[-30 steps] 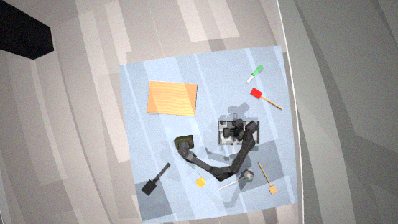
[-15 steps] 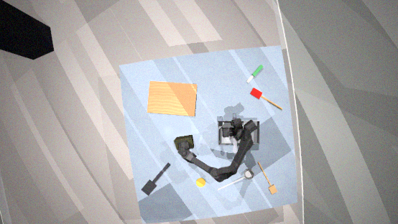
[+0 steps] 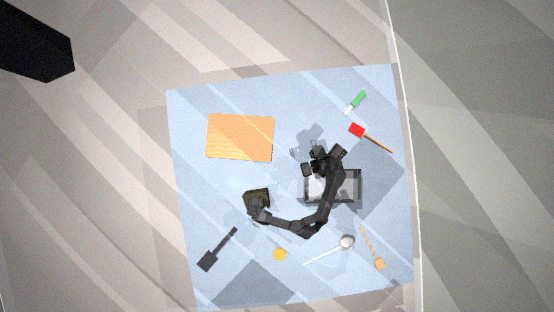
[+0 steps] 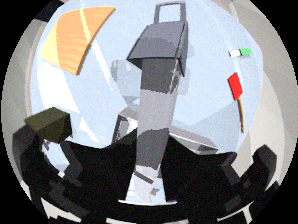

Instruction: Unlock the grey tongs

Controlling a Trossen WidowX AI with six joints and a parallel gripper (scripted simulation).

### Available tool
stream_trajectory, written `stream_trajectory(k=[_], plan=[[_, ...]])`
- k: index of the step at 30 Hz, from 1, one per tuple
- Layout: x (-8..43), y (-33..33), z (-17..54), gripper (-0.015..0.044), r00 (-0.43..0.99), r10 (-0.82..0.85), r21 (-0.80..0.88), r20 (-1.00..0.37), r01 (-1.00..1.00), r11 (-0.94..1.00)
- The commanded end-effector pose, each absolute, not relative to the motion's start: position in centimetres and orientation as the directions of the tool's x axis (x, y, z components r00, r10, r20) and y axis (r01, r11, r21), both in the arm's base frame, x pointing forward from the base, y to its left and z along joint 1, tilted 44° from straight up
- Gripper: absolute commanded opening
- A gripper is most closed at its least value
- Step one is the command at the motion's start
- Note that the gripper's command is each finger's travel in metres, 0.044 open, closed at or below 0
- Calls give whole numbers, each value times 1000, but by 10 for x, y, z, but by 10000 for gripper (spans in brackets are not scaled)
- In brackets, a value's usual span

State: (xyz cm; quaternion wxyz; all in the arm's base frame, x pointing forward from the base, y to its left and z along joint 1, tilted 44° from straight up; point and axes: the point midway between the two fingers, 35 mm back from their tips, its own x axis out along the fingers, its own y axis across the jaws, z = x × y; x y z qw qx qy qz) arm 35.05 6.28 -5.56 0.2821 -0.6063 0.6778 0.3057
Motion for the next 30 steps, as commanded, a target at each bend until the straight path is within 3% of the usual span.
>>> stream_trajectory(k=[1,20,30], plan=[[342,96,-69,-150,-99,-643,126,-760,-992,4],[269,204,-129,-150,-106,-661,351,-743,-902,-250],[248,222,-137,-150,-104,-659,388,-745,-871,-301]])
